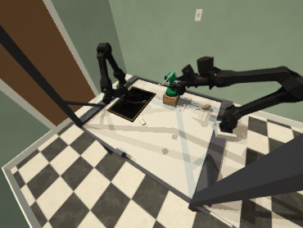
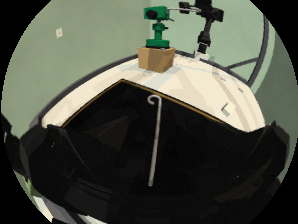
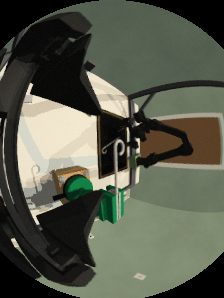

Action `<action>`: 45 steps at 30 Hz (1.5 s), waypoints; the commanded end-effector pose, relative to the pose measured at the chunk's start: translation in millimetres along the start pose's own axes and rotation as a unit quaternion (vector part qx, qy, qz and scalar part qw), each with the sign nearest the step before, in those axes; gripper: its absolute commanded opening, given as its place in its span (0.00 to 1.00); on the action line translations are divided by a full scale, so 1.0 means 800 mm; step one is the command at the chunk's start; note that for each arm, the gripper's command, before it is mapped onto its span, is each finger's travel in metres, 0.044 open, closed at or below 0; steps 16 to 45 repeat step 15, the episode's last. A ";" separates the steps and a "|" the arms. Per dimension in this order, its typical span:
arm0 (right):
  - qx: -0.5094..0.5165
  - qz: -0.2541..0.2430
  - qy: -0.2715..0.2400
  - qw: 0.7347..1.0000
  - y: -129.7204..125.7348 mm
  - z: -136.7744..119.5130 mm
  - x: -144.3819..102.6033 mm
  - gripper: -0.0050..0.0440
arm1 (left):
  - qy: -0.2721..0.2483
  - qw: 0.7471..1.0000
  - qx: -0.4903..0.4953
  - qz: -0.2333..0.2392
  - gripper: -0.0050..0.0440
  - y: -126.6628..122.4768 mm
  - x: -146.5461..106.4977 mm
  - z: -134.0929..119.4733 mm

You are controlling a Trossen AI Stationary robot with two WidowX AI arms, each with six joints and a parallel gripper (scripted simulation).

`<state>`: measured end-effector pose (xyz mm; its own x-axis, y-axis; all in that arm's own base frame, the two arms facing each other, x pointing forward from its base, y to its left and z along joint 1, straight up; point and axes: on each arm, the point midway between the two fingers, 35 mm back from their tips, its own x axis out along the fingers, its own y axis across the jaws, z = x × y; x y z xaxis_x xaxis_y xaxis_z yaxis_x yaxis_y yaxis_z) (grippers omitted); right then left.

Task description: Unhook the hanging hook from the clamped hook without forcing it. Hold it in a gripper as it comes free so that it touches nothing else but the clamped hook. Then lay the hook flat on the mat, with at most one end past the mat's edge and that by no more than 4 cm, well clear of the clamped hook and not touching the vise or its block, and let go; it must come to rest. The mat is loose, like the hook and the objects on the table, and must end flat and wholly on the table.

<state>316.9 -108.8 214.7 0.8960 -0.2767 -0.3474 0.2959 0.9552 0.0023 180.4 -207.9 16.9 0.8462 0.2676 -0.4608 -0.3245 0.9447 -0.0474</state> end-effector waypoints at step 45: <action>-0.003 0.002 -0.010 1.000 0.001 0.008 -0.003 1.00 | -0.021 1.000 0.011 0.013 1.00 0.012 -0.088 0.038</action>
